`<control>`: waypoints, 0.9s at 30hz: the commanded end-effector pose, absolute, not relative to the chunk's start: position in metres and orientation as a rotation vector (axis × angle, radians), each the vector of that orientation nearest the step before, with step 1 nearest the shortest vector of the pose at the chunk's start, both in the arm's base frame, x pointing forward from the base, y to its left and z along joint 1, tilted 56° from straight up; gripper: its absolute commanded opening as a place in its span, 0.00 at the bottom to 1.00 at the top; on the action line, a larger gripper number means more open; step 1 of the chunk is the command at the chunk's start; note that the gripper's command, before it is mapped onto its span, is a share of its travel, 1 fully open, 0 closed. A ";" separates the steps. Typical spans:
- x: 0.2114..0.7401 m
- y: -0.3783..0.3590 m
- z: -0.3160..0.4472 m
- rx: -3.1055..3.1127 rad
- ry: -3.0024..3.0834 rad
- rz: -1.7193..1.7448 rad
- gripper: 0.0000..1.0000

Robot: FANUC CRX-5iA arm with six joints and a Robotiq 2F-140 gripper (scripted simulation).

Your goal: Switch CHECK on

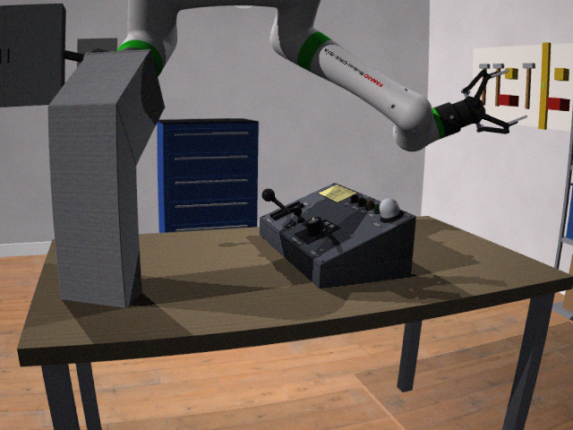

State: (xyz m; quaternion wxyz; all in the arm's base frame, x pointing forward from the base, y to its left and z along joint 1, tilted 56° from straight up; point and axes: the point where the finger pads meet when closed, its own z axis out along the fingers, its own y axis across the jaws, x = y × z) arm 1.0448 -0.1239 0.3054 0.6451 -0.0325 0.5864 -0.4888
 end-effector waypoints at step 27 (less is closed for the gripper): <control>0.830 -0.366 0.204 0.943 1.848 -0.941 1.00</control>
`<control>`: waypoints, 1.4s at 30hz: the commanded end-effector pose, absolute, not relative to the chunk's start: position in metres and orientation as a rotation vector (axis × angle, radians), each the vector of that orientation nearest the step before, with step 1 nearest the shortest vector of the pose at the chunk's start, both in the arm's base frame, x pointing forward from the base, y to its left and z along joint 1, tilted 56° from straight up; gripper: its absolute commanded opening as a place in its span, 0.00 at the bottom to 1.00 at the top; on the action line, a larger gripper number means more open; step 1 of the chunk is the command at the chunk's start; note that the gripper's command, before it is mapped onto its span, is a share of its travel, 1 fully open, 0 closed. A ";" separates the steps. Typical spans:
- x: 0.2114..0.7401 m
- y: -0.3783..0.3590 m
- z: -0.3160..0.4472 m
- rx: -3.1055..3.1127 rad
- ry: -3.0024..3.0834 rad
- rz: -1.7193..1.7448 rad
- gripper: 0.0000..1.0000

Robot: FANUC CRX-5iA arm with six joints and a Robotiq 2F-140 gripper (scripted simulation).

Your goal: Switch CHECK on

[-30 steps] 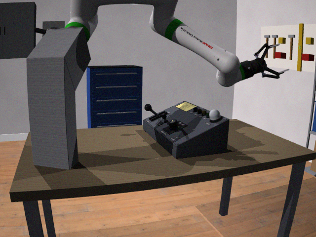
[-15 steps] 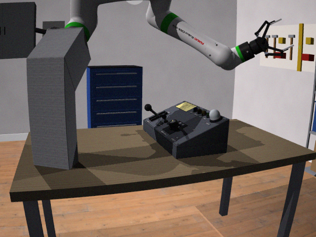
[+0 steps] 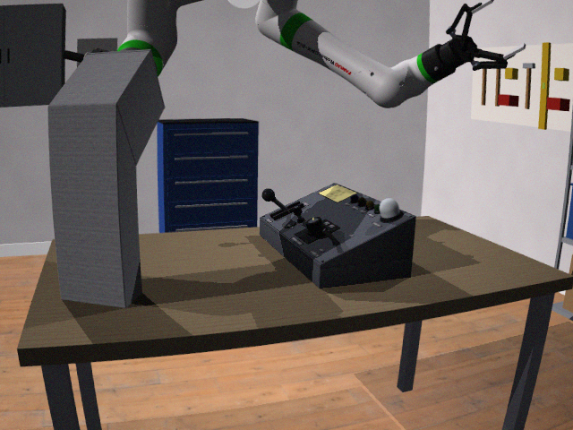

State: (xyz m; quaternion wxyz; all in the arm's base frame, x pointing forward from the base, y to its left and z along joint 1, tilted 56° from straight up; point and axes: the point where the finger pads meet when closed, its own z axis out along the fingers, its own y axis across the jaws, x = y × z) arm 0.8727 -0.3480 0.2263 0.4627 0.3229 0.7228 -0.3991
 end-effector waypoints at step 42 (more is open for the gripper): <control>0.445 -0.193 -0.039 2.451 2.005 -0.132 1.00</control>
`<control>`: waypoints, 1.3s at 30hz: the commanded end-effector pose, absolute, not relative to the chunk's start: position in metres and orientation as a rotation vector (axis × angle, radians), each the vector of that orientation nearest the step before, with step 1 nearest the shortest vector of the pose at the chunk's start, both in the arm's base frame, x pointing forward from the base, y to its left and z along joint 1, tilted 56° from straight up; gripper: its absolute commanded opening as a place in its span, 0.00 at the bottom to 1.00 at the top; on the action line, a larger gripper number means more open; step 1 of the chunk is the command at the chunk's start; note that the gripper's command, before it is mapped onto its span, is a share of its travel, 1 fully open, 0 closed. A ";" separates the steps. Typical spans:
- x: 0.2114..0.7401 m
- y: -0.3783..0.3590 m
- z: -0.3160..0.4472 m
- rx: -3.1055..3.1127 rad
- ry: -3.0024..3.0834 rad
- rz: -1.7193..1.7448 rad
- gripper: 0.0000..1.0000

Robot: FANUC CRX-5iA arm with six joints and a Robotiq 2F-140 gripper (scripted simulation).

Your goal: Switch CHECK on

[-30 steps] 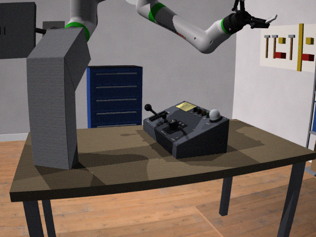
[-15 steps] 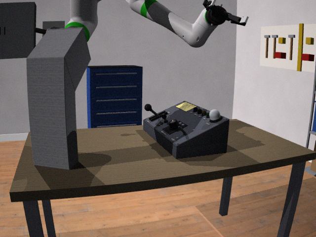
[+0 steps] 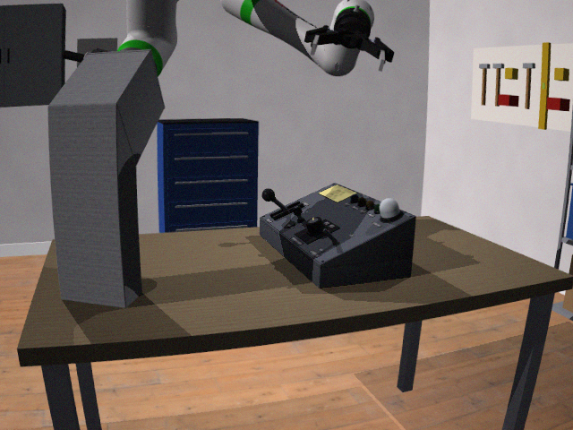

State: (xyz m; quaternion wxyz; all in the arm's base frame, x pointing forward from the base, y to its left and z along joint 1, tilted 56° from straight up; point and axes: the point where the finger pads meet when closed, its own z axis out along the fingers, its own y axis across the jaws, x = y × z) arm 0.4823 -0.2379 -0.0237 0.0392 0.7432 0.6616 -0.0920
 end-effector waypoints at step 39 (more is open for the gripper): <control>0.347 0.163 0.003 3.425 1.149 1.155 1.00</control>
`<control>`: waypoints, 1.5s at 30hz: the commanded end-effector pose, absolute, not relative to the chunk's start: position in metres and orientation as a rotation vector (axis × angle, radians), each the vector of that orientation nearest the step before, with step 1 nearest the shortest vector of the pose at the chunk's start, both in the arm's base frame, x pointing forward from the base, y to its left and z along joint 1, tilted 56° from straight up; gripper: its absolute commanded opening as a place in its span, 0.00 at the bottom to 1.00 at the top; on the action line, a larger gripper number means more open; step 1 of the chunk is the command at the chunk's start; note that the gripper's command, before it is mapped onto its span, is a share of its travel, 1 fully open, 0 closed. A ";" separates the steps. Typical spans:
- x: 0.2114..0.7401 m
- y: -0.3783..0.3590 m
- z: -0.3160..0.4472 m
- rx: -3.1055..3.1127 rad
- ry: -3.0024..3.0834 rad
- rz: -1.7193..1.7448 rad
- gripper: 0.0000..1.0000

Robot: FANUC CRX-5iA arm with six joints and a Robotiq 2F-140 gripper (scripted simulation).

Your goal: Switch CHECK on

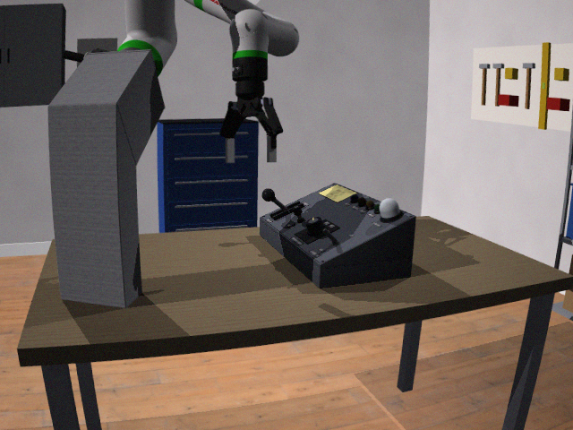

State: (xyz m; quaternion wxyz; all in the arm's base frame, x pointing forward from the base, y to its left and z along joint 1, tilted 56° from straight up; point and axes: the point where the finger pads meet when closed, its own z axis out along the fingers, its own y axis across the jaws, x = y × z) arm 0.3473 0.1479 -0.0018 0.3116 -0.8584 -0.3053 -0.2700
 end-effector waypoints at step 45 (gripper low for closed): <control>0.383 0.248 0.103 -2.014 -0.149 -1.080 1.00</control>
